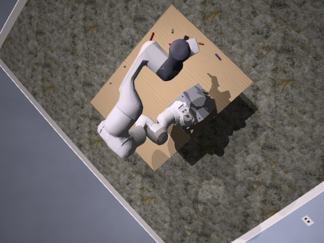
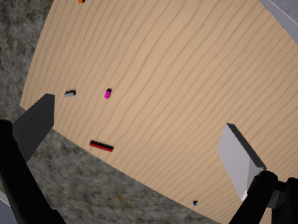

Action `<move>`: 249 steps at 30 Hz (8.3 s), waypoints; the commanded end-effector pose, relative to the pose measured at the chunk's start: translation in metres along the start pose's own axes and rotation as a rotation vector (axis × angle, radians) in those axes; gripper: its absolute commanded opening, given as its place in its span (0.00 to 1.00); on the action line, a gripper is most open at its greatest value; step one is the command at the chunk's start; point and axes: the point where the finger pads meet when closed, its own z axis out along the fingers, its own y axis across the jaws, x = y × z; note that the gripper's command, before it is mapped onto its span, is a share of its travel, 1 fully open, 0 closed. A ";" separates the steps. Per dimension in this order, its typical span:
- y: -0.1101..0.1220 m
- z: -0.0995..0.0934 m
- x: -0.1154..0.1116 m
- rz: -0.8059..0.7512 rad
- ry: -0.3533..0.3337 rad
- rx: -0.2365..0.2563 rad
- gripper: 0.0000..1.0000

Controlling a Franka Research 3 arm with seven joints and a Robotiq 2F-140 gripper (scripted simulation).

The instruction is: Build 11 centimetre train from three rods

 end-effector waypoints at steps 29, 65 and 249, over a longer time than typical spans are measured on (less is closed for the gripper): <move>-0.022 0.015 -0.014 0.217 0.005 -0.016 1.00; -0.069 0.062 -0.046 0.747 0.039 -0.047 1.00; -0.134 0.210 -0.108 1.870 0.193 -0.007 1.00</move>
